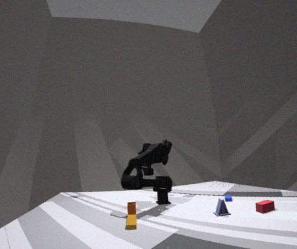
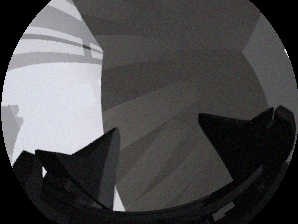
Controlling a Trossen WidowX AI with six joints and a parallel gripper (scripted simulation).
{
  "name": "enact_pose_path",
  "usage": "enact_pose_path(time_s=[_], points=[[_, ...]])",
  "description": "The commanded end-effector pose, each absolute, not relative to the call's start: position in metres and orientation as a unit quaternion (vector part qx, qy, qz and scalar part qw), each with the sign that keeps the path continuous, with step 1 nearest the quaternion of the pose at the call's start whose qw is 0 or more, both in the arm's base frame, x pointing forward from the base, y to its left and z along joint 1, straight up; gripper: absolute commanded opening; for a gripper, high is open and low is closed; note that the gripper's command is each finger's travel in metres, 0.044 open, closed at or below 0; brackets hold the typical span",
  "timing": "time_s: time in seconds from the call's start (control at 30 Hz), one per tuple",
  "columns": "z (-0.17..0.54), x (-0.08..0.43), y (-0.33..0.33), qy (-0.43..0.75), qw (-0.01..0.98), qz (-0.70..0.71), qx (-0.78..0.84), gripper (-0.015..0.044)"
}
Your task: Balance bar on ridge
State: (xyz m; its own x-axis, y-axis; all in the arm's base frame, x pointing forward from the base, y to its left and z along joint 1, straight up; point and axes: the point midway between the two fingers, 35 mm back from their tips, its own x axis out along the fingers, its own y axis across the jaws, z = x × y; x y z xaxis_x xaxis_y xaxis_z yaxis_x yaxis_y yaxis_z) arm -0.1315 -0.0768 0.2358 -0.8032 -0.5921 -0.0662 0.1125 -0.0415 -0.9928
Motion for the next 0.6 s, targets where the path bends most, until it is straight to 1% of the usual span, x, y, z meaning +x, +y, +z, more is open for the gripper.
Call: enact_pose_path(time_s=[0.0, 0.07, 0.1, 0.57], points=[[0.236, -0.132, -0.076, 0.644, 0.252, -0.698, -0.184, 0.0374], [0.236, -0.134, -0.072, 0.642, 0.246, -0.706, -0.171, 0.0321], [0.237, -0.136, -0.069, 0.640, 0.241, -0.712, -0.162, 0.0315], [0.241, -0.154, -0.021, 0.597, 0.167, -0.784, -0.029, 0.0315]])
